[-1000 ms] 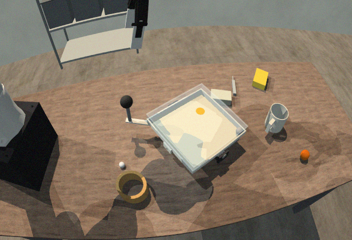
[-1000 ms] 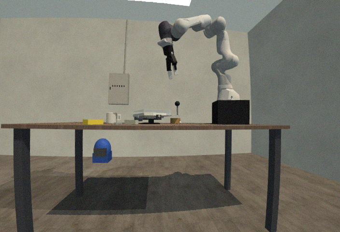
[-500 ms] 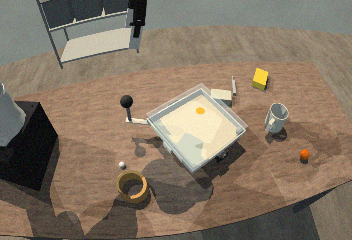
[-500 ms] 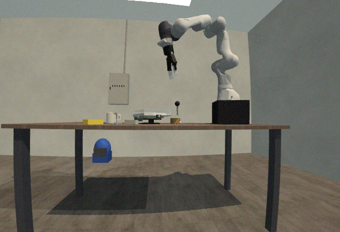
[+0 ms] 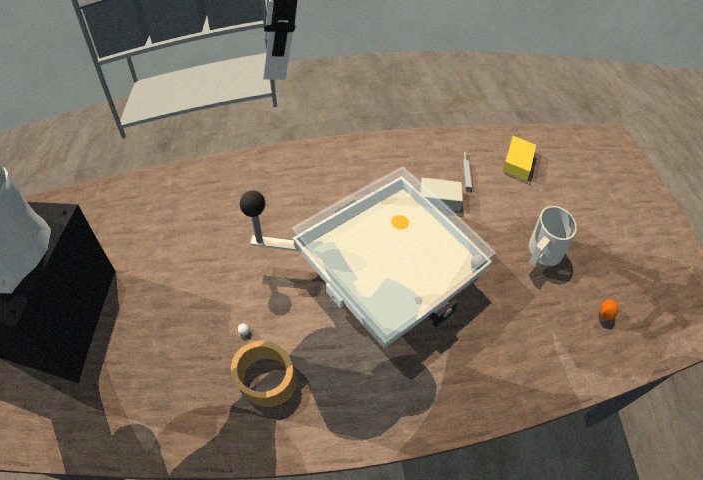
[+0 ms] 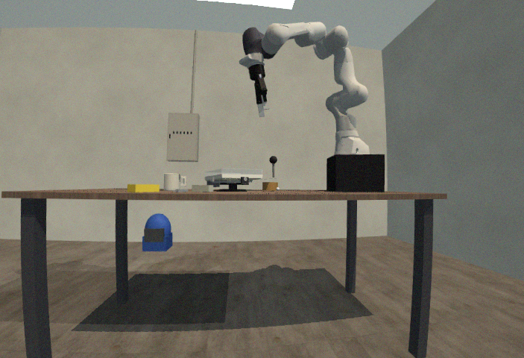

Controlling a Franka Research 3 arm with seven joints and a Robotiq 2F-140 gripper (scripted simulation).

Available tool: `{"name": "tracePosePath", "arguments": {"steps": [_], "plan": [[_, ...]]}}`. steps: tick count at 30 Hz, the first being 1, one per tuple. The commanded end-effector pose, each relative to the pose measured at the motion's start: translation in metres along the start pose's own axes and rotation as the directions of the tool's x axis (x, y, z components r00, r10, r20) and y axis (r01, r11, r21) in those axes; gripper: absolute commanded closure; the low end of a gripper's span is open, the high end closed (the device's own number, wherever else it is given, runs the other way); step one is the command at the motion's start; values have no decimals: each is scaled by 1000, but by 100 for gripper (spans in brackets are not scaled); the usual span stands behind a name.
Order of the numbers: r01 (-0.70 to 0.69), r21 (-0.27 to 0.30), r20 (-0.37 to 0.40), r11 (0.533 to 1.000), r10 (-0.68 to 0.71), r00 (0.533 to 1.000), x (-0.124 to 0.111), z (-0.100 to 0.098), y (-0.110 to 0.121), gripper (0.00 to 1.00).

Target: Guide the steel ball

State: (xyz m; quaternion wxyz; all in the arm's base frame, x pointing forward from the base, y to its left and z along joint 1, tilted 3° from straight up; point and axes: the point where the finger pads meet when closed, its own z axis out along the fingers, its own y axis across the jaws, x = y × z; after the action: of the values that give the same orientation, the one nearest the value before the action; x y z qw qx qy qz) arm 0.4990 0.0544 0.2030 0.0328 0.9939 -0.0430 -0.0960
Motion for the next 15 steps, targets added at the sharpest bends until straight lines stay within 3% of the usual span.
{"name": "tracePosePath", "arguments": {"steps": [1, 10, 11, 15], "plan": [[-23, 2, 7, 1000, 23, 1000, -1, 1, -1, 0], [-23, 2, 7, 1000, 23, 1000, -1, 1, -1, 0], [-126, 19, -19, 992, 126, 992, 8, -31, 7, 0], [-126, 19, -19, 992, 126, 992, 8, -31, 7, 0]]}}
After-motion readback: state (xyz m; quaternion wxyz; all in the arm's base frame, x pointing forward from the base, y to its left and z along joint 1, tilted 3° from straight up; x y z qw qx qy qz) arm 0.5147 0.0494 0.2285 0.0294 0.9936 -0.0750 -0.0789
